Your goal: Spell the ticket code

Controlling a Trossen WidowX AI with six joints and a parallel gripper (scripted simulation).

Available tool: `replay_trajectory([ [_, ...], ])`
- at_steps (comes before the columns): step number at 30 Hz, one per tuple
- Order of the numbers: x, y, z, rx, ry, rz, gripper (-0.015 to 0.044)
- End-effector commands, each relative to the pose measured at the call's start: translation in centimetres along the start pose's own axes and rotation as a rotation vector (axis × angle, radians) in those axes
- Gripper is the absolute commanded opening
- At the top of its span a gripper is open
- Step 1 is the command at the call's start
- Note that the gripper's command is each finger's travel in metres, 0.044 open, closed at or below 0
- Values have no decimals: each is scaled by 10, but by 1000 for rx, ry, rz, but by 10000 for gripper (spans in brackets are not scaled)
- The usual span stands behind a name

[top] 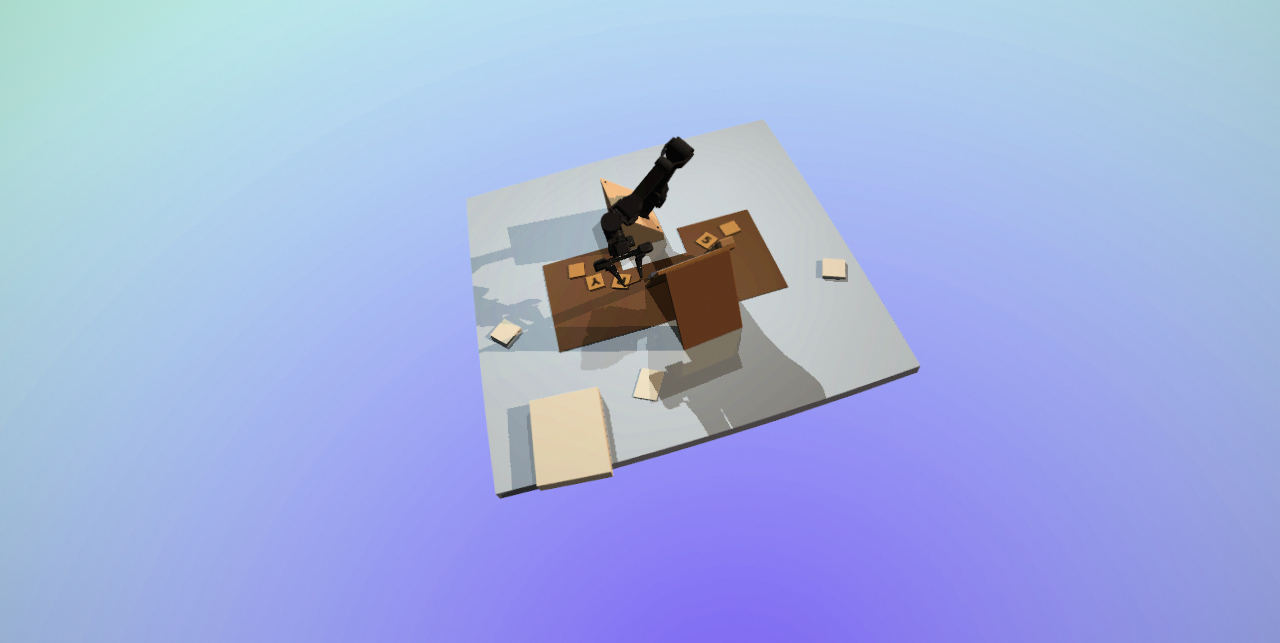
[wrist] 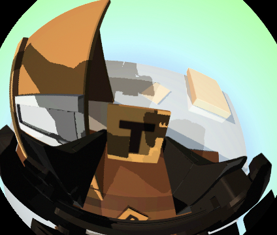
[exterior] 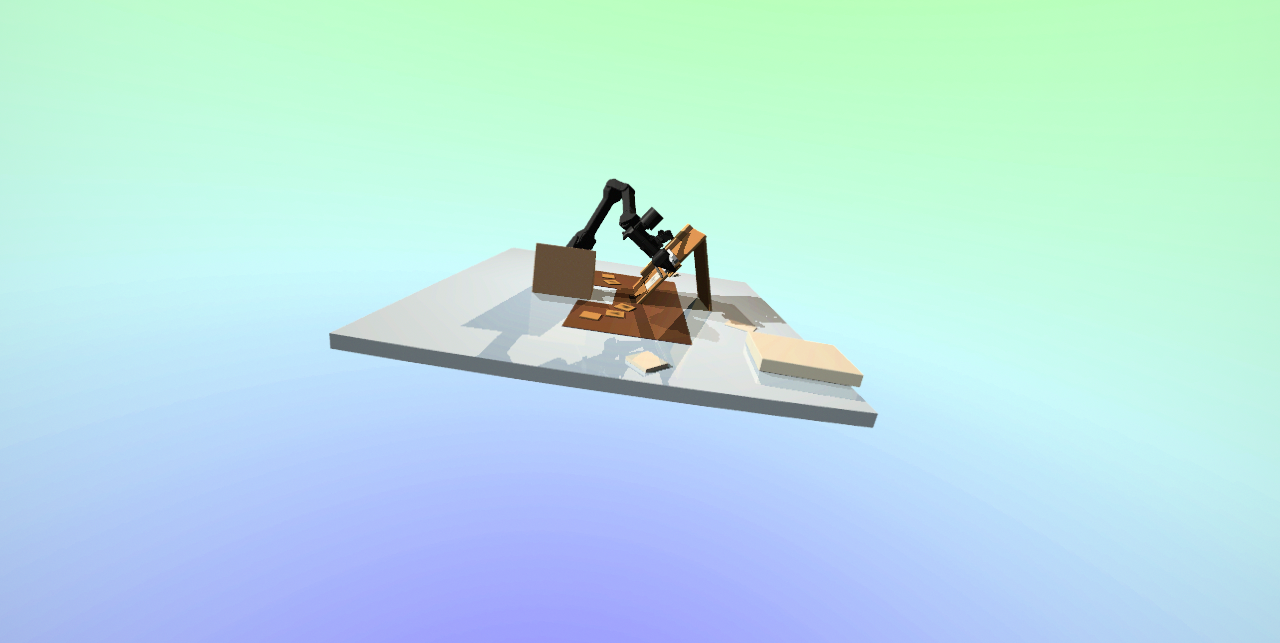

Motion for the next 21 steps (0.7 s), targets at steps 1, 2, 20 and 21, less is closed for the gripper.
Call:
replay_trajectory([
  [1,-1,2,2,-2,-3,-5,0],
  [2,-1,2,2,-2,-3,-5,0],
  [20,0,11,2,-2,-3,-5,0],
  [21,0,12,2,-2,-3,-5,0],
])
Point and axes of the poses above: the point midway between the two fingers, 35 mm back from their tips, its own x axis out along the fingers, its own y axis across the jaws, z = x × y, the point moved 4 cm from there along -x, back along the fingers, and after that the axes turned 4 degrees about -x, right-handed, at the moved point
